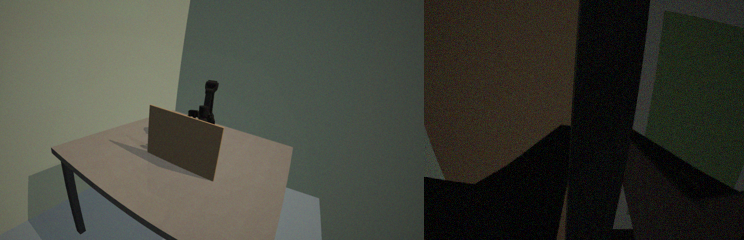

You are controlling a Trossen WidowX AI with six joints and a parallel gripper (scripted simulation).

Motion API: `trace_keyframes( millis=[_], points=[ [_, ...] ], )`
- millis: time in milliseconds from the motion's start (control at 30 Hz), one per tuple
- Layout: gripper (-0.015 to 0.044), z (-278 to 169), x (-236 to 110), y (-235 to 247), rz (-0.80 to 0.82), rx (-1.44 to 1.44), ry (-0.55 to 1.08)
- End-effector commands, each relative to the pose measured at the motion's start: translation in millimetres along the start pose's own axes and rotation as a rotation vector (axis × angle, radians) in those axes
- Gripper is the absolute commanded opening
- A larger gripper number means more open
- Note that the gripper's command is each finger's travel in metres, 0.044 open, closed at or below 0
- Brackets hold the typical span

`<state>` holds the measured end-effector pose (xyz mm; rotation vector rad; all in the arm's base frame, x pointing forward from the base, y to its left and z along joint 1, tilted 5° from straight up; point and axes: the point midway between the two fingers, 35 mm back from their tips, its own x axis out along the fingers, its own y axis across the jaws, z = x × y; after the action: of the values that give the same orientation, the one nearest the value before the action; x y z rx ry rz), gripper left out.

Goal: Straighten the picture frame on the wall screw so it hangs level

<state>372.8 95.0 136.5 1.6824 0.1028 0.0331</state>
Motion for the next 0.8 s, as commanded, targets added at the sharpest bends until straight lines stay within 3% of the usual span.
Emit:
trace_keyframes(
  millis=[0,767],
  points=[
    [0.0000,-0.1,0.0,0.5,0.001,0.000,0.000],
    [0.0000,-0.2,0.3,-2.2,-0.001,-0.115,-0.001]
  ],
)
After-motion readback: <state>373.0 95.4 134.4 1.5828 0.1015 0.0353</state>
